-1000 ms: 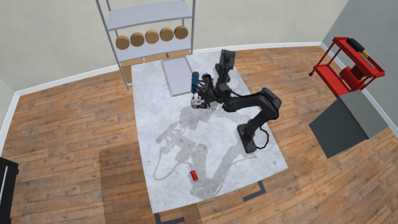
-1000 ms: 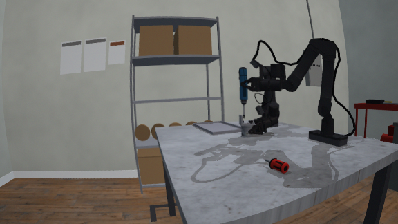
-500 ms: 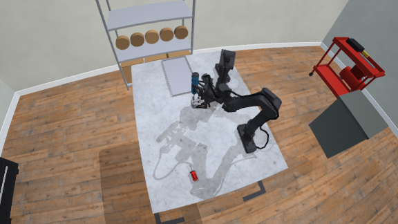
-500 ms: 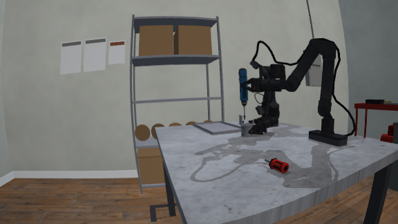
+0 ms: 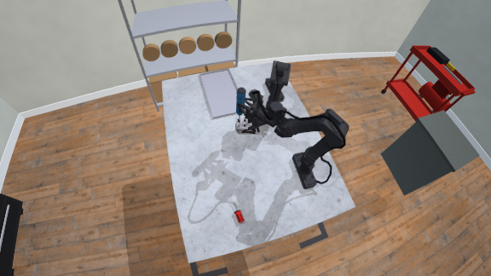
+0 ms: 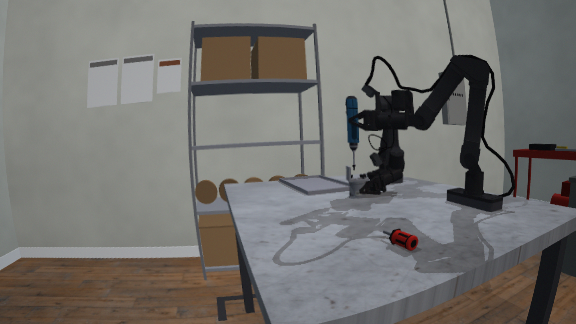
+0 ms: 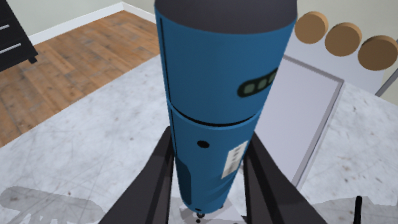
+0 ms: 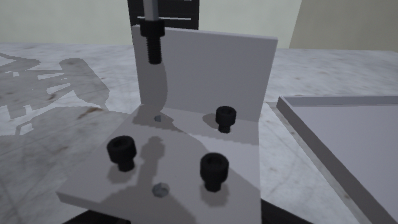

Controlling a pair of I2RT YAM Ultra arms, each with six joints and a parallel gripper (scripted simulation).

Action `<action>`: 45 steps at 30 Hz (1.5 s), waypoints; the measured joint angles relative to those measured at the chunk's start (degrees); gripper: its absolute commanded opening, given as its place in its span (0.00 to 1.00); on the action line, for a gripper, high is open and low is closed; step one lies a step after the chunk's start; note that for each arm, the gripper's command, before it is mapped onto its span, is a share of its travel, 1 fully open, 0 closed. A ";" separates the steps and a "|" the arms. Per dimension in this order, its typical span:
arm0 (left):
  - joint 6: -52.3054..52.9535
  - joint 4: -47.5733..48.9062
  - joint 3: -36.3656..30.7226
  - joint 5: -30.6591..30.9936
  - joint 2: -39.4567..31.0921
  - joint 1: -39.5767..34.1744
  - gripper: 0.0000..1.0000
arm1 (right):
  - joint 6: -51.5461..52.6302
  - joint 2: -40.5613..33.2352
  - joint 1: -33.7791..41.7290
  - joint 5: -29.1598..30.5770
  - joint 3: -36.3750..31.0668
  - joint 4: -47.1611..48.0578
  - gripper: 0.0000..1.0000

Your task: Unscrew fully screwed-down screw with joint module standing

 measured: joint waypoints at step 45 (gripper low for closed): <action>0.00 -6.19 2.93 -0.02 -2.49 0.00 0.42 | 0.00 0.00 0.00 0.00 0.00 0.00 0.59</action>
